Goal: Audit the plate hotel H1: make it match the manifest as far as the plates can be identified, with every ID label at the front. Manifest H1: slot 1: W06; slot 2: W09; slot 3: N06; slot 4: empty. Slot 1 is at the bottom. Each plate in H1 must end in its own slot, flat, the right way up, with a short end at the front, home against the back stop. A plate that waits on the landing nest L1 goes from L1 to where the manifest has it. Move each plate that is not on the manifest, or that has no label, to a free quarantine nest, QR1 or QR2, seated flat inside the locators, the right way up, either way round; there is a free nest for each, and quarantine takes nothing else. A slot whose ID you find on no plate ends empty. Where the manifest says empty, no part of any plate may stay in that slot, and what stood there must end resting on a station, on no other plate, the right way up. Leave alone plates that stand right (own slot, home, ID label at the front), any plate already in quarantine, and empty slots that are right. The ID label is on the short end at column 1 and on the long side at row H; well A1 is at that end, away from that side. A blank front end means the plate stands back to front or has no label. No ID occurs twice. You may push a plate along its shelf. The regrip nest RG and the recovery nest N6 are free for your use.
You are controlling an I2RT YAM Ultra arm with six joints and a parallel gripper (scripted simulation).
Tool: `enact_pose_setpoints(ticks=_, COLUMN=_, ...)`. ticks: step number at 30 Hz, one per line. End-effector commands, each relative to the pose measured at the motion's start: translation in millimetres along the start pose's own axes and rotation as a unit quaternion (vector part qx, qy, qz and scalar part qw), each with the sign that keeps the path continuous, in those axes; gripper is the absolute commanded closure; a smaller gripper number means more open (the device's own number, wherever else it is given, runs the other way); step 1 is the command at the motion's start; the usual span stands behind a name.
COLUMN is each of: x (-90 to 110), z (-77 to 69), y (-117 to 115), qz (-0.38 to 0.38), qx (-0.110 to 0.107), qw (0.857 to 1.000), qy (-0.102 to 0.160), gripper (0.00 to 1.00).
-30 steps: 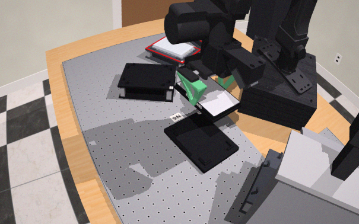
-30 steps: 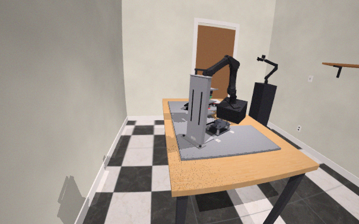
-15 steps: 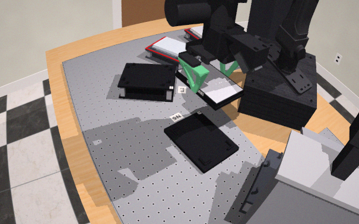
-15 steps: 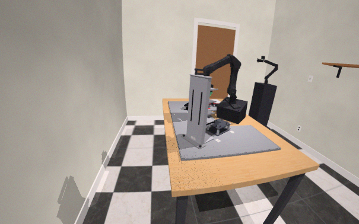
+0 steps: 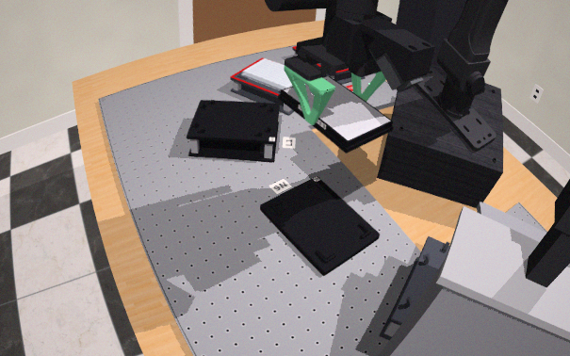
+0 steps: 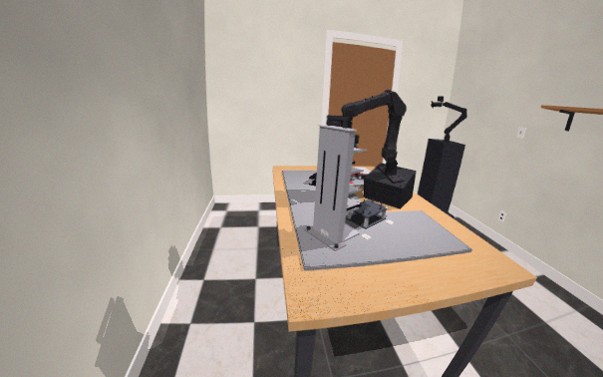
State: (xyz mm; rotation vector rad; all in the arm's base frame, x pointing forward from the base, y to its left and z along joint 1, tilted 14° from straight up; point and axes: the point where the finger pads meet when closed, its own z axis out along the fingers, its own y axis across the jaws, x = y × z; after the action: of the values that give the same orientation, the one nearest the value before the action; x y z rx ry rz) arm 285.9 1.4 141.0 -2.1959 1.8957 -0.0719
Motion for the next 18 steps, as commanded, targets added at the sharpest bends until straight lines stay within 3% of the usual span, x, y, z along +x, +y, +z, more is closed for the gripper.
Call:
enact_pose_setpoints(ticks=1, x=-2, z=-22.5, y=-1, qz=0.0, qx=0.013, qw=1.0, qy=-0.004, gripper=0.14)
enact_pose_setpoints(ticks=8, x=-4, z=-29.7, y=-1, qz=-0.003, qx=0.012, qw=1.0, qy=-0.004, gripper=0.14)
enact_pose_setpoints(ticks=18, x=-32, z=-29.7, y=-5, qz=0.063, qx=0.01, qw=0.998, qy=-0.003, gripper=0.14)
